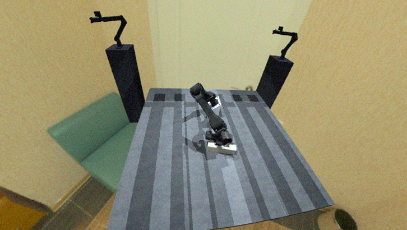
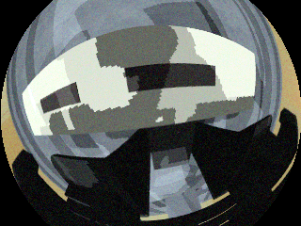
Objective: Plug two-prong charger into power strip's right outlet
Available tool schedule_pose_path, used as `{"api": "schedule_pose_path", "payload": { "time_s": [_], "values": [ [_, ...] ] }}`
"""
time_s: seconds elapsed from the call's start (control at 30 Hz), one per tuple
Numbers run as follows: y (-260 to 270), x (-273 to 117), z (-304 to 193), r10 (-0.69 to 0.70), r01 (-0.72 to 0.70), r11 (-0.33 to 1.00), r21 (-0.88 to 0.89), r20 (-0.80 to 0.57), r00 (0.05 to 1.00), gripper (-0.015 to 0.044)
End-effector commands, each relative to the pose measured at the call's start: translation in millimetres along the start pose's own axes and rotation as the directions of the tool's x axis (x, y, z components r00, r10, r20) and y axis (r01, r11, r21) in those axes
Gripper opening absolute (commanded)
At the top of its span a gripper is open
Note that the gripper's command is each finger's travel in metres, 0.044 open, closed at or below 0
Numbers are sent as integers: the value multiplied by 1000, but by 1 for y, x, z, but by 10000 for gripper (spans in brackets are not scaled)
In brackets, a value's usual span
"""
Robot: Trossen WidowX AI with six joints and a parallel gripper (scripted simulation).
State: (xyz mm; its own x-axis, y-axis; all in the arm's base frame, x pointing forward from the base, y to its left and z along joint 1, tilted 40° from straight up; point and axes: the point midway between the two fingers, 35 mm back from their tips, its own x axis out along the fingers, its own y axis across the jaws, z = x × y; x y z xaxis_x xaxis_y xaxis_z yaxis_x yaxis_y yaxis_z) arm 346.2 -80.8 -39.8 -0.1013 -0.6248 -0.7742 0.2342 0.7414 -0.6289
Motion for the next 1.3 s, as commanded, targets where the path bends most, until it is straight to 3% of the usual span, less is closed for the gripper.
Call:
{"api": "schedule_pose_path", "payload": {
  "time_s": [0.0,1.27],
  "values": [
    [0,-7,7,3,-3,1000,16,26,1000,0],
    [-1,-3,8,2,-3,1000,16,26,1000,0]
  ]
}}
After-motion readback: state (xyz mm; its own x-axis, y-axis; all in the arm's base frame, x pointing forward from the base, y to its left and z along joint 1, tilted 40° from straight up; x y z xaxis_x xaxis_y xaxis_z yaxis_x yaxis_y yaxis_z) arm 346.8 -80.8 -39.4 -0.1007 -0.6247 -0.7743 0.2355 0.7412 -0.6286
